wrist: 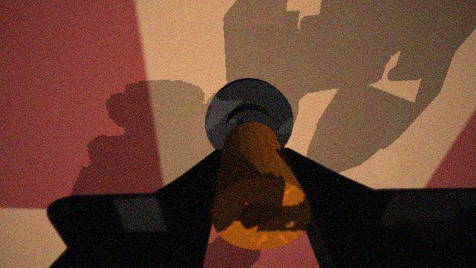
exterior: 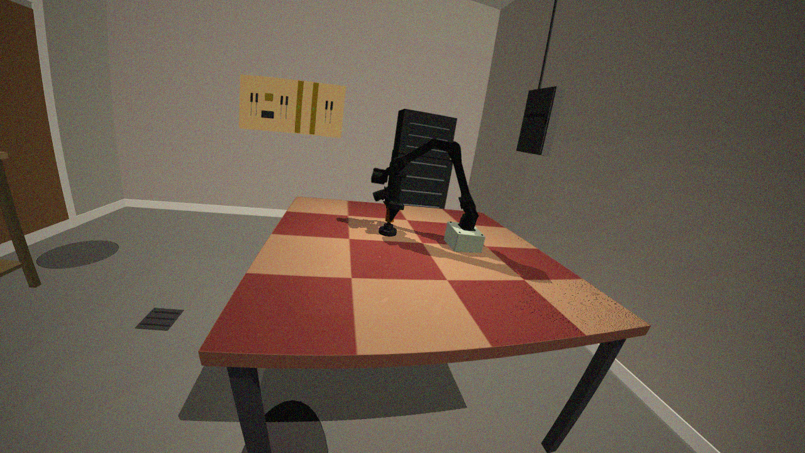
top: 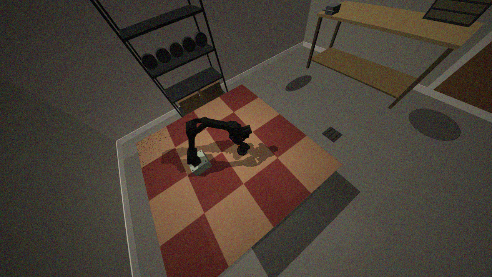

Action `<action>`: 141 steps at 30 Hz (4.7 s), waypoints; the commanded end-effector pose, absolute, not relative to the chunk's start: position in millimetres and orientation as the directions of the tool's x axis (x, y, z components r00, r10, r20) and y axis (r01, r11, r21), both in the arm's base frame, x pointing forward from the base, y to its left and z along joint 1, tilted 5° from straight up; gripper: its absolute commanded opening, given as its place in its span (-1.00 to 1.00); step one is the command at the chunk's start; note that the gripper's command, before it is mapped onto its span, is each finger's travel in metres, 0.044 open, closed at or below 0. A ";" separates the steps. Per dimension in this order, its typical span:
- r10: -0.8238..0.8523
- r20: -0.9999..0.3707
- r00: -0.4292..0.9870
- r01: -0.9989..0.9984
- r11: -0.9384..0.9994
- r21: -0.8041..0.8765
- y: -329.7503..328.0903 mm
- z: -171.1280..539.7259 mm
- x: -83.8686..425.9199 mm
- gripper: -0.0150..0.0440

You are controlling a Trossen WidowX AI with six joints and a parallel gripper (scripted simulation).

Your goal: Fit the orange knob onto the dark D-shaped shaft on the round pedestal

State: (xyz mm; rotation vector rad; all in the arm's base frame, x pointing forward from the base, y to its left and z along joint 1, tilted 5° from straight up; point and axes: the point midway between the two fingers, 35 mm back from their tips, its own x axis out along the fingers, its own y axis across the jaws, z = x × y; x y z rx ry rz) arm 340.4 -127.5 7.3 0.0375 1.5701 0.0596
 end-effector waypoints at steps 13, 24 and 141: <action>0.059 -0.998 0.001 -0.222 0.973 0.057 -130.1 10.1 344.8 -0.49; 0.059 -0.998 0.001 -0.222 0.973 0.058 -129.7 6.3 344.6 -0.49; 0.059 -0.998 0.000 -0.767 0.641 0.038 -129.0 6.0 342.6 -0.49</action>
